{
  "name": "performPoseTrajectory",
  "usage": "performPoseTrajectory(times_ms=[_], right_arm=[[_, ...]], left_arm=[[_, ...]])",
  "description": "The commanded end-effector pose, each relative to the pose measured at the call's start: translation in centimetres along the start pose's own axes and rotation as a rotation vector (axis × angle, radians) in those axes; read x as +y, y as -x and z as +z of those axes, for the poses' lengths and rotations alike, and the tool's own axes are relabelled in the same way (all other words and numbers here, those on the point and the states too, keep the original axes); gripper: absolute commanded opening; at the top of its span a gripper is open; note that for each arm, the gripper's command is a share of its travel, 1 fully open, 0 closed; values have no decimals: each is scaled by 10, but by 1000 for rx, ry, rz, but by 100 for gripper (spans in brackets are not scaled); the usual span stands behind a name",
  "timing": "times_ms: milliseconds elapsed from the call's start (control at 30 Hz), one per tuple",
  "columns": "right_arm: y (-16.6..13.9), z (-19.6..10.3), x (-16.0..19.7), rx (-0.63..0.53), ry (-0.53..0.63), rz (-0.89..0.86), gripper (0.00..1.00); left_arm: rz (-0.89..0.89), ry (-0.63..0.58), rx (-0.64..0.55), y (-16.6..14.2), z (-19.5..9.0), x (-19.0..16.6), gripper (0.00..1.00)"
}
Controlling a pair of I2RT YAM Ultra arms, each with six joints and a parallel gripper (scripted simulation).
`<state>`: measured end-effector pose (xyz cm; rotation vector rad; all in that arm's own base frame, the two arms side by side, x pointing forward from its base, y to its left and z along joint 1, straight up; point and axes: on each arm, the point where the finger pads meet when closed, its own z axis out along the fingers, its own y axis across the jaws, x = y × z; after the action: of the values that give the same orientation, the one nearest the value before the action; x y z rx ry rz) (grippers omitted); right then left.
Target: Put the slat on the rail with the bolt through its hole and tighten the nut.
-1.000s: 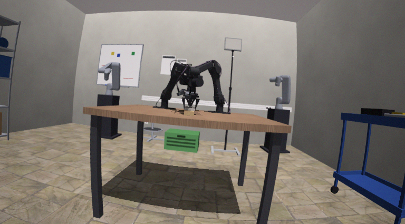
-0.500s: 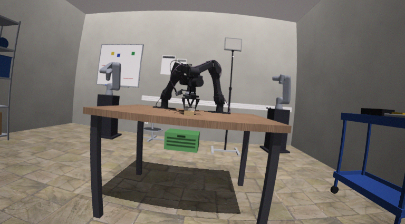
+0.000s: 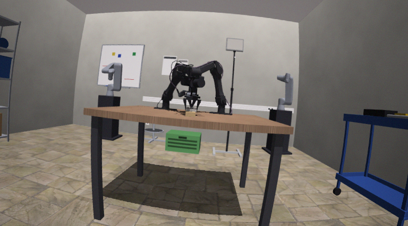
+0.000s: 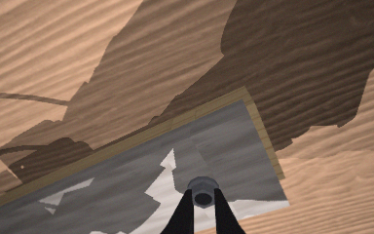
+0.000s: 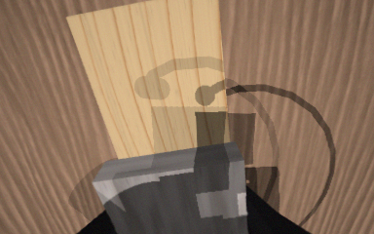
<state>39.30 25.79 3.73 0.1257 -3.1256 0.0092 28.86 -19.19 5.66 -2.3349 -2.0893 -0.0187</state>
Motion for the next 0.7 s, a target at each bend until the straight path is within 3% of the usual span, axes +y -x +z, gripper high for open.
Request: performPoseTrajectory(times_ms=[0, 567, 667], right_arm=[[2, -6, 1, -13, 7, 0, 72], [2, -6, 1, -13, 7, 0, 72], [2, -6, 1, -13, 7, 0, 72]], left_arm=[[224, 9, -21, 4, -3, -2, 12], [810, 17, -16, 4, -3, -2, 12], [836, 17, -16, 4, -3, -3, 12]])
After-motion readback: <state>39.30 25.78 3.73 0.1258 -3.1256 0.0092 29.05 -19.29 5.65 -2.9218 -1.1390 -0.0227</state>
